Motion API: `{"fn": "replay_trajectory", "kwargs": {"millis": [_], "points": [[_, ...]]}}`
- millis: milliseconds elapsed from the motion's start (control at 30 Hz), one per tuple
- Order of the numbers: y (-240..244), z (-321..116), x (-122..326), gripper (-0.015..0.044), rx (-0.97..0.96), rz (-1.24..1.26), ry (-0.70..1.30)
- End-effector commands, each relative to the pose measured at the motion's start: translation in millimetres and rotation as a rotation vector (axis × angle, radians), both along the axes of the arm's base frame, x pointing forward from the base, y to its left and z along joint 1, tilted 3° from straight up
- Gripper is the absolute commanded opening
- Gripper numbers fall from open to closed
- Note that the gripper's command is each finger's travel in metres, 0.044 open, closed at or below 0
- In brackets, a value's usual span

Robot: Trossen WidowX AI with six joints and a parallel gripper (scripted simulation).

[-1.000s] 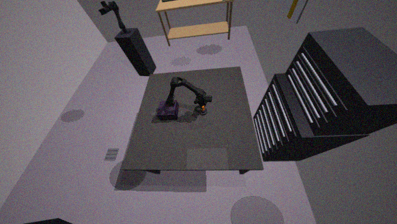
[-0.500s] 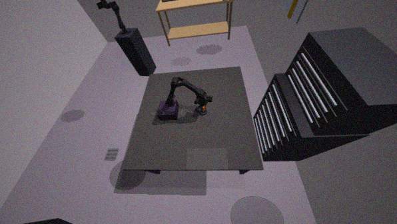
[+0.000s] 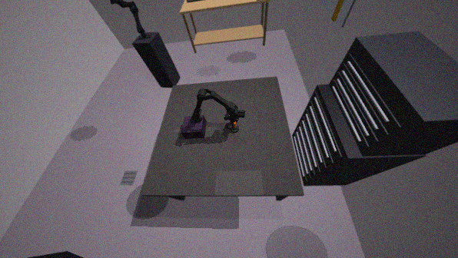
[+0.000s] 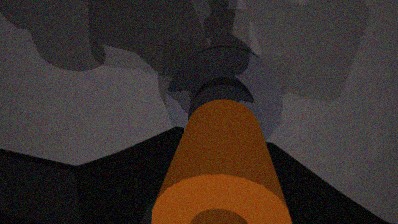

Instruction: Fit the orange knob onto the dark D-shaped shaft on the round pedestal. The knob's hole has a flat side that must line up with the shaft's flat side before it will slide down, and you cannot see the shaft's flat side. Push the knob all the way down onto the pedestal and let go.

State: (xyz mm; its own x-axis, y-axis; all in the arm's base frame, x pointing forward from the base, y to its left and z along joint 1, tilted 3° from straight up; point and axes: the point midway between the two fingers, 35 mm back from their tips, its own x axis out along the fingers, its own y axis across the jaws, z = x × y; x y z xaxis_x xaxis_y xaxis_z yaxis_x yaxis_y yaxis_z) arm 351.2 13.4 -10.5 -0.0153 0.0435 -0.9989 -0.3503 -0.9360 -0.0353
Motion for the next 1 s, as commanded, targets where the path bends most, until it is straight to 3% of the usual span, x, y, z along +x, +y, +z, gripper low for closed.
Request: {"fn": "replay_trajectory", "kwargs": {"millis": [0,100,967], "points": [[-0.5,4.7,1.0,0.0000,0.000,0.089,-0.014],[-0.9,5.6,-1.0,0.0000,0.000,0.173,-0.017],[-0.4,4.1,0.1,0.0000,0.000,0.164,-0.017]]}}
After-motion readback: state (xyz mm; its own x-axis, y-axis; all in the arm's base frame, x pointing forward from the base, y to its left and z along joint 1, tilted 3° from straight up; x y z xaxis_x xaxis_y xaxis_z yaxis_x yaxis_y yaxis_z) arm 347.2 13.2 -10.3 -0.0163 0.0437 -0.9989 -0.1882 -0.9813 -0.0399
